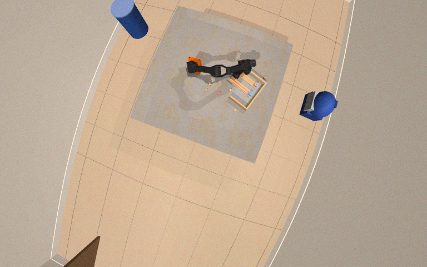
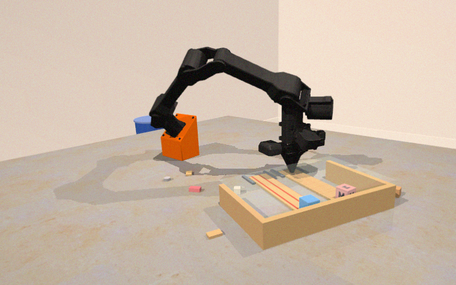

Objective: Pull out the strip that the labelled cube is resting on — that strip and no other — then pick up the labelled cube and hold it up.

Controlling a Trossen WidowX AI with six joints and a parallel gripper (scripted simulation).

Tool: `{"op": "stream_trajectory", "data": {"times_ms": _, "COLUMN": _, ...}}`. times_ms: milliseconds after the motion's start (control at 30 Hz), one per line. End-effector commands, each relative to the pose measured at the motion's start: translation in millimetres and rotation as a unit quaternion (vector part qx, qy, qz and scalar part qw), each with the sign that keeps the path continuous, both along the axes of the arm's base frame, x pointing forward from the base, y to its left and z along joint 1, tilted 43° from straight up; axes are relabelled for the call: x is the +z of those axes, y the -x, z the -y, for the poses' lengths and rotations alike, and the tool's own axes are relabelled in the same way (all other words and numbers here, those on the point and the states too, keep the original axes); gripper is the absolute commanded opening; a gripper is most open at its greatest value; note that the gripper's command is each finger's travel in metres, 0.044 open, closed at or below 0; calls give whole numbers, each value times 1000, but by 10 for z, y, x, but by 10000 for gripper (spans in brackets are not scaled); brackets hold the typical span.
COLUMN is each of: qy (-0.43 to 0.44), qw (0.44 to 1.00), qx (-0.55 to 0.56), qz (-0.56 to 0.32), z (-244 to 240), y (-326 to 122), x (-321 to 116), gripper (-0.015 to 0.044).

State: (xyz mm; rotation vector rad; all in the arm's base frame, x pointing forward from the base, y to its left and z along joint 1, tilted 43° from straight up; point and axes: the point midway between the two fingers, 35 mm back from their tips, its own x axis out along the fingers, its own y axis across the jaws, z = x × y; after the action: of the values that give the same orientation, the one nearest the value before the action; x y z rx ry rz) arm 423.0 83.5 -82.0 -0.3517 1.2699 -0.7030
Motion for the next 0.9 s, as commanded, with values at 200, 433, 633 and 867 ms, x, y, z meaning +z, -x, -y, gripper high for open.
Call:
{"op": "stream_trajectory", "data": {"times_ms": 200, "qy": 3, "qw": 1000, "qx": 1, "qz": 0, "z": 21, "y": -4, "x": -12, "gripper": 0}}
{"op": "stream_trajectory", "data": {"times_ms": 433, "qy": 3, "qw": 1000, "qx": 1, "qz": 0, "z": 25, "y": -5, "x": -17, "gripper": 0}}
{"op": "stream_trajectory", "data": {"times_ms": 633, "qy": 3, "qw": 1000, "qx": 1, "qz": 0, "z": 29, "y": -8, "x": -22, "gripper": 0}}
{"op": "stream_trajectory", "data": {"times_ms": 867, "qy": 3, "qw": 1000, "qx": 1, "qz": 0, "z": 32, "y": -12, "x": -27, "gripper": 0}}
